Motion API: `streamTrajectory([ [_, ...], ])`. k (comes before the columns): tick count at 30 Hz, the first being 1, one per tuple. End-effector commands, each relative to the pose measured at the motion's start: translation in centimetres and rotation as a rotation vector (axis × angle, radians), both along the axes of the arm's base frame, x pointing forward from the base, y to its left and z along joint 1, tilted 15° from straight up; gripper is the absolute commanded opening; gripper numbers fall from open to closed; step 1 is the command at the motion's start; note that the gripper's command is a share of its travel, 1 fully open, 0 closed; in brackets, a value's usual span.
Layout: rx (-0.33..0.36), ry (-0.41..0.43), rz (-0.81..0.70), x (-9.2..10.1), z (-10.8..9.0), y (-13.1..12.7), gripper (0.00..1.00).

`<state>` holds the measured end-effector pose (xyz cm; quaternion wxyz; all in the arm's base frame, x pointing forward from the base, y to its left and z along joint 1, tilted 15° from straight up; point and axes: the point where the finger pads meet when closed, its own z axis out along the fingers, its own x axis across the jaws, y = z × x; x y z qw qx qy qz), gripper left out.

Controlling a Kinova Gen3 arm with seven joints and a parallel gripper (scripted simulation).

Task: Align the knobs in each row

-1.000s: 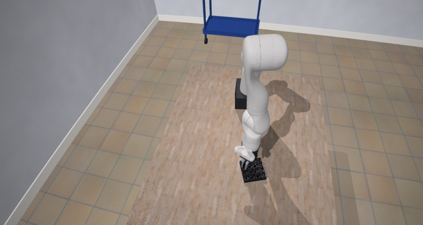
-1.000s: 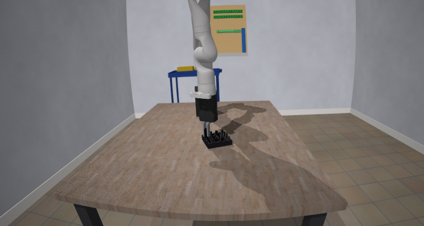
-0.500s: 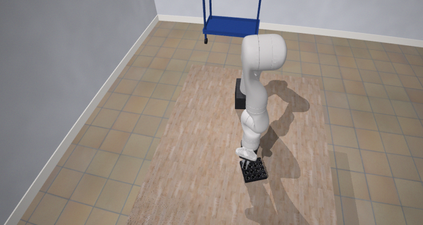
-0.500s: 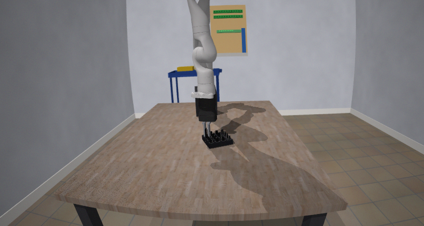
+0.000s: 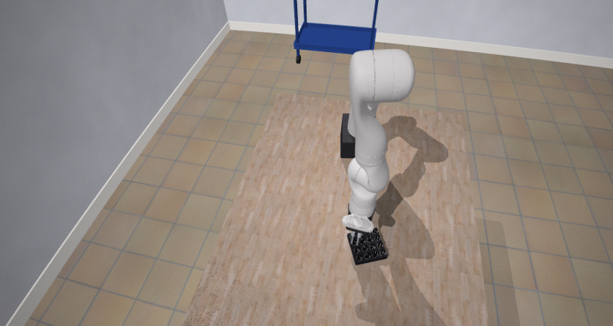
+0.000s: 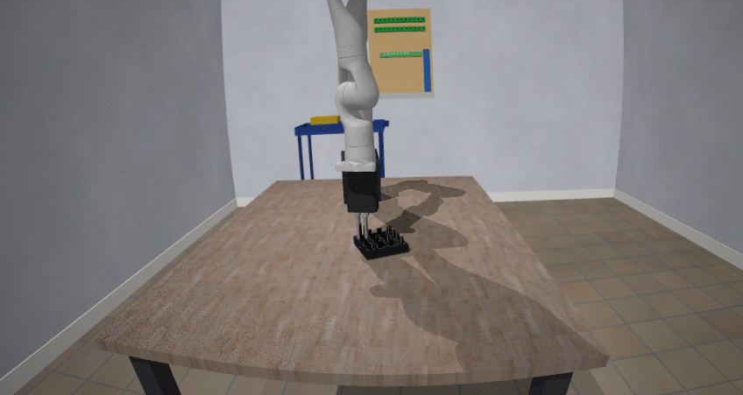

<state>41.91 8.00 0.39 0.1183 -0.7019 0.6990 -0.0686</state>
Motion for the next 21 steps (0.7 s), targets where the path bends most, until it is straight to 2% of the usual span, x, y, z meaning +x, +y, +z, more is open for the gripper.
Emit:
streamTrajectory([
  [1,-0.013,0.003,0.025,-0.27,-0.18,-0.38,0.30],
  [21,-0.017,0.002,0.041,-0.27,-0.18,-0.38,0.30],
])
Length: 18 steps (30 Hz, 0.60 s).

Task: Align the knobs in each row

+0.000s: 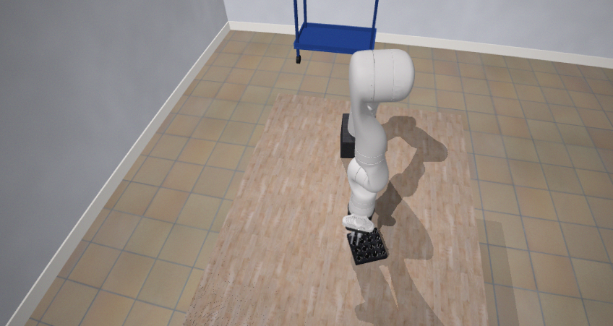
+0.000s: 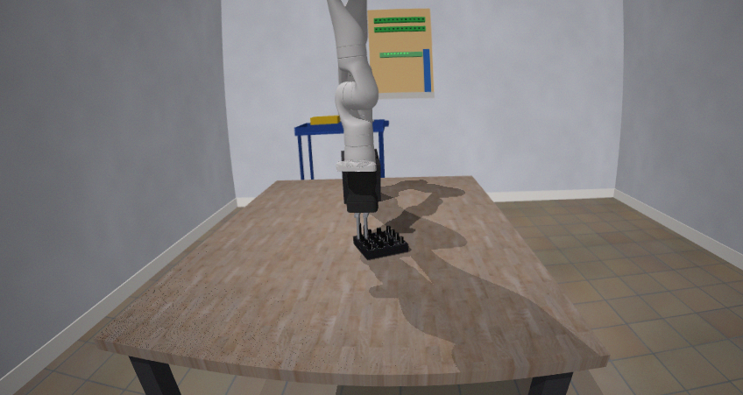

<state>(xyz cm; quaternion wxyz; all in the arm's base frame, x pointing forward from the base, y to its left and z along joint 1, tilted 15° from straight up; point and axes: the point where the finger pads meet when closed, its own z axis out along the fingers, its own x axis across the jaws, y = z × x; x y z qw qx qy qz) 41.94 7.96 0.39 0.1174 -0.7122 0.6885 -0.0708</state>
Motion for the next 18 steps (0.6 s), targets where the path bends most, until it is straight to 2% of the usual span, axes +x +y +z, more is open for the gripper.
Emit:
streamTrajectory([
  [1,-0.009,0.004,0.012,-0.30,-0.19,-0.34,0.30],
  [4,-0.009,0.004,0.012,-0.30,-0.19,-0.34,0.30],
  [5,-0.009,0.004,0.012,-0.30,-0.19,-0.34,0.46],
  [18,-0.009,0.004,0.012,-0.30,-0.19,-0.34,0.46],
])
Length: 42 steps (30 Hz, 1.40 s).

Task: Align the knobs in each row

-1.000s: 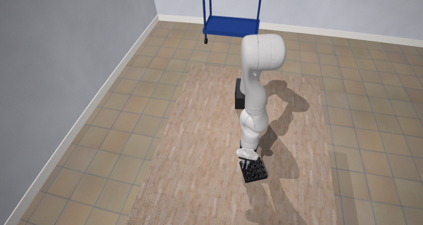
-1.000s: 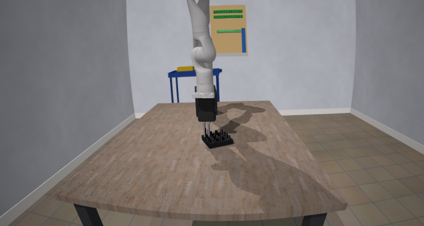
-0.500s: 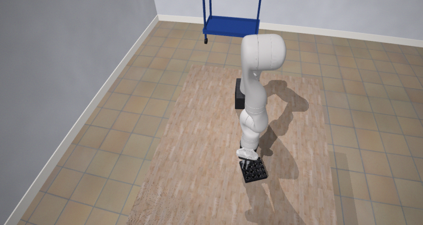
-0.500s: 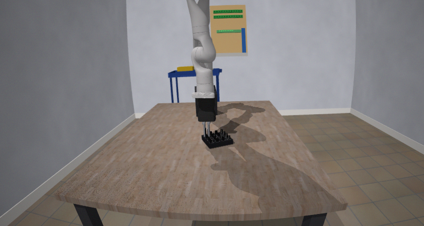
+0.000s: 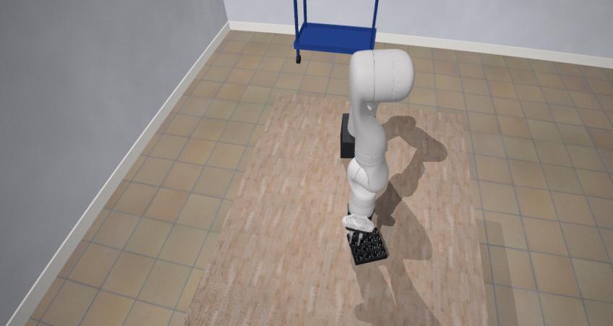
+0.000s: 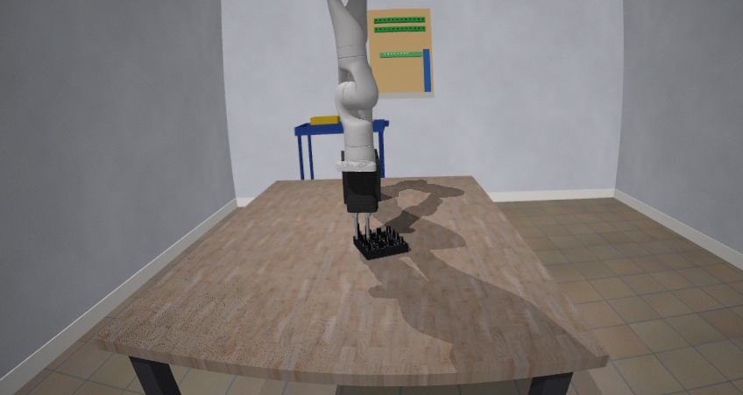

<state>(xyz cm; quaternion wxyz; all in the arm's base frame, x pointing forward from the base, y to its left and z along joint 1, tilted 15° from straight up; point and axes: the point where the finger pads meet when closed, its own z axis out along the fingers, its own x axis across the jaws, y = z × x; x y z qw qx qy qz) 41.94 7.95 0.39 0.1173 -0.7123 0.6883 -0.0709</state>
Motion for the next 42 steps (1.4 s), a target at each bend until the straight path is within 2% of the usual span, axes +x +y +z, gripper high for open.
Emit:
streamTrajectory([
  [1,-0.009,0.004,0.012,-0.3,-0.2,-0.3,0.46],
  [14,-0.008,0.005,0.012,-0.4,0.0,-0.3,0.46],
  [33,-0.008,0.007,0.012,-1.2,2.9,-0.5,0.46],
  [42,-0.008,0.007,0.012,-1.3,3.4,-0.5,0.46],
])
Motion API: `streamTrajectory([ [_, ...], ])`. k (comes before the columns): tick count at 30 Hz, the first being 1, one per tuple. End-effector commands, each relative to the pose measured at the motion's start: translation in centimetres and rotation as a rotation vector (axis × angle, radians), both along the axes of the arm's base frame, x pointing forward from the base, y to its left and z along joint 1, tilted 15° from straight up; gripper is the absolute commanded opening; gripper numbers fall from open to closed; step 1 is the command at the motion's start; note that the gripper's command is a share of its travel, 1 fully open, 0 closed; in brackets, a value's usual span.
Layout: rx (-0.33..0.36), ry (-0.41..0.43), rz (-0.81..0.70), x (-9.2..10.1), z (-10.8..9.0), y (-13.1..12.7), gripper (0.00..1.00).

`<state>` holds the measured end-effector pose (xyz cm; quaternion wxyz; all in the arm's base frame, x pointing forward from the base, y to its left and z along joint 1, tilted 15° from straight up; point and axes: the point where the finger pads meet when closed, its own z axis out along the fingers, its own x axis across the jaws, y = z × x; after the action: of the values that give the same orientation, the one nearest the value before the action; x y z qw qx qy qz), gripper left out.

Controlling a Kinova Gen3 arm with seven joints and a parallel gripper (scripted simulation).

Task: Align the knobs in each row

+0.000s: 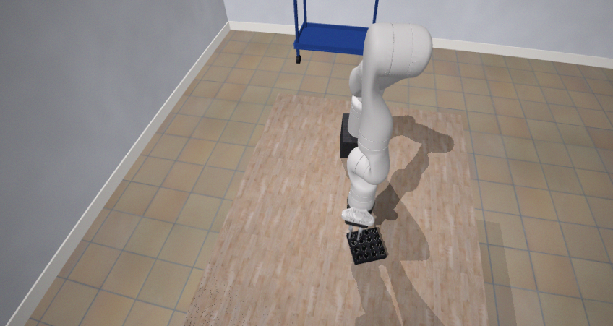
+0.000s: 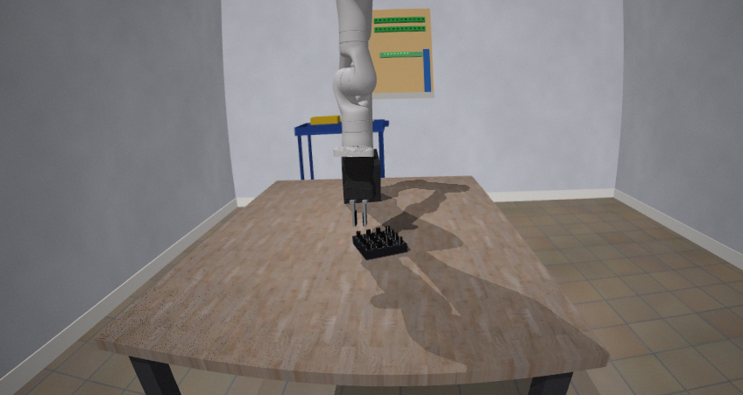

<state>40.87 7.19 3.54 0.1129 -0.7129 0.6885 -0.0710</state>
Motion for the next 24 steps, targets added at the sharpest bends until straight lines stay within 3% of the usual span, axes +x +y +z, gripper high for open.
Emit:
streamTrajectory([
  [1,-0.001,0.001,0.012,-0.3,0.3,0.2,0.46],
  [16,-0.005,0.000,0.027,-0.3,0.4,0.2,0.46],
  [24,-0.094,-0.022,0.345,-0.6,2.0,0.2,0.46],
])
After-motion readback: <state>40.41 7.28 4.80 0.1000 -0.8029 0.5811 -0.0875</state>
